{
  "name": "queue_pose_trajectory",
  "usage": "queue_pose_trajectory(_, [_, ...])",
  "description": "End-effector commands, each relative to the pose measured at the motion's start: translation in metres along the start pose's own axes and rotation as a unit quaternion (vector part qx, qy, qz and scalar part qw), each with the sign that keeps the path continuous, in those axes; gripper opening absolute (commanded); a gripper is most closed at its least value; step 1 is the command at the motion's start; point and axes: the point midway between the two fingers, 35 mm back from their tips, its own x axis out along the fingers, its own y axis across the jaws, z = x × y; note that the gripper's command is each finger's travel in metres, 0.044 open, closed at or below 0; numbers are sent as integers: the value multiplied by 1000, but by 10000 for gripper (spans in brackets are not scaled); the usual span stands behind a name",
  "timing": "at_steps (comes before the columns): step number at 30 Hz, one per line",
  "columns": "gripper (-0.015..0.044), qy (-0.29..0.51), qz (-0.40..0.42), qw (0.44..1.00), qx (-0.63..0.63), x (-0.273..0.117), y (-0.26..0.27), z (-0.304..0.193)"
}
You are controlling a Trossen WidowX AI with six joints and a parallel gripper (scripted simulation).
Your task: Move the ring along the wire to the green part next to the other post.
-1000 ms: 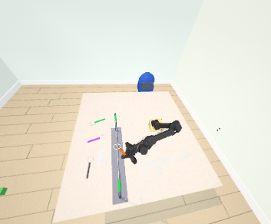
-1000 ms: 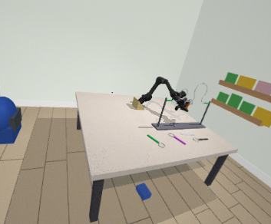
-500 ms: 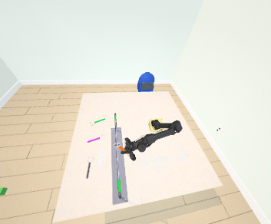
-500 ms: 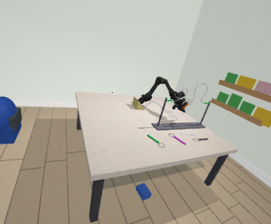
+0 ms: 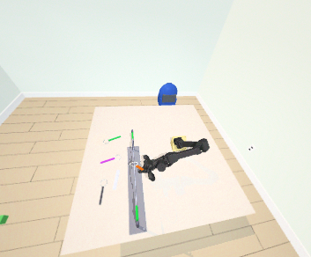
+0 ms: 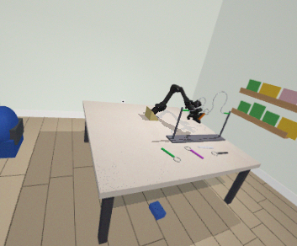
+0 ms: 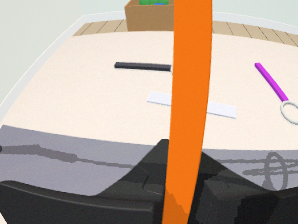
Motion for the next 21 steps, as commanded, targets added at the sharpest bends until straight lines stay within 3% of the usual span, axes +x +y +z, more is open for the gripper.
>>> queue_pose_trajectory(1, [-150, 5, -5, 1000, -7, -1, -8, -3])
queue_pose_trajectory(21, [-150, 12, -41, 997, -70, -6, -44, -2])
